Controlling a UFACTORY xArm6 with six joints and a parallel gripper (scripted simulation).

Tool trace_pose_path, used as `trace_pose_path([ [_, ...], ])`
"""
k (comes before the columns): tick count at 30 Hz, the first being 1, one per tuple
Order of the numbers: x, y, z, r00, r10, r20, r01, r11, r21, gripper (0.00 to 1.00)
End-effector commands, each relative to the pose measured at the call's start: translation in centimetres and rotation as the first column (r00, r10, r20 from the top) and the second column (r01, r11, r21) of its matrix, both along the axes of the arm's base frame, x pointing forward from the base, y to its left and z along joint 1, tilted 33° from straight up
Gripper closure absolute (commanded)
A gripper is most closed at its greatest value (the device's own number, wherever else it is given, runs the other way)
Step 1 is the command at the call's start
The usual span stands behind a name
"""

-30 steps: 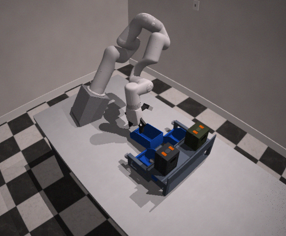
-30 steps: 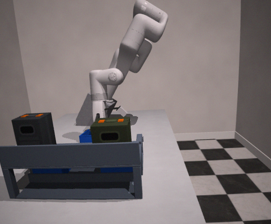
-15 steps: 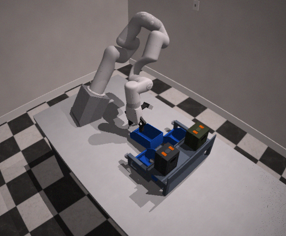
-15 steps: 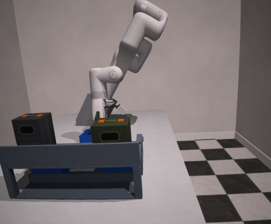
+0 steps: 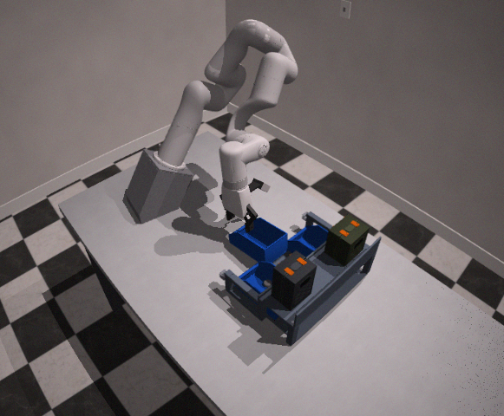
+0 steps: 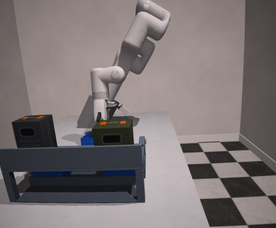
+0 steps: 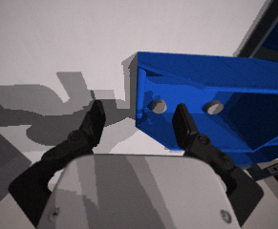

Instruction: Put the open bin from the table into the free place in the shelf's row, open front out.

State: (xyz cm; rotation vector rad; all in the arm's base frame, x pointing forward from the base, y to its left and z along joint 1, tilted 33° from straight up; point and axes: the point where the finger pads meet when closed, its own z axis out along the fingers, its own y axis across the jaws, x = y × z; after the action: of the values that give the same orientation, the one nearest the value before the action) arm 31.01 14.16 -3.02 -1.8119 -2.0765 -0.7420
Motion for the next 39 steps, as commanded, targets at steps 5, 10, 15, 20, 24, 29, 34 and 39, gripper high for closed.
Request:
trace_pose_path([
  [5, 0.07, -0.03, 0.07, 1.000, -0.001, 0.001, 0.001, 1.000, 0.000, 0.00],
  [10, 0.08, -0.14, 0.24, 1.000, -0.001, 0.001, 0.001, 1.000, 0.000, 0.00],
  [15, 0.08, -0.17, 0.29, 1.000, -0.001, 0.001, 0.001, 1.000, 0.000, 0.00],
  [20, 0.08, -0.17, 0.29, 1.000, -0.001, 0.001, 0.001, 1.000, 0.000, 0.00],
  [24, 0.11, -0.06, 0.12, 1.000, -0.001, 0.001, 0.001, 1.000, 0.000, 0.00],
  [29, 0.22, 0.38, -0.54, 1.000, -0.001, 0.001, 0.001, 1.000, 0.000, 0.00],
  [34, 0.22, 0.38, -0.54, 1.000, -0.001, 0.001, 0.001, 1.000, 0.000, 0.00],
  [39, 0.22, 0.38, -0.54, 1.000, -0.001, 0.001, 0.001, 1.000, 0.000, 0.00],
])
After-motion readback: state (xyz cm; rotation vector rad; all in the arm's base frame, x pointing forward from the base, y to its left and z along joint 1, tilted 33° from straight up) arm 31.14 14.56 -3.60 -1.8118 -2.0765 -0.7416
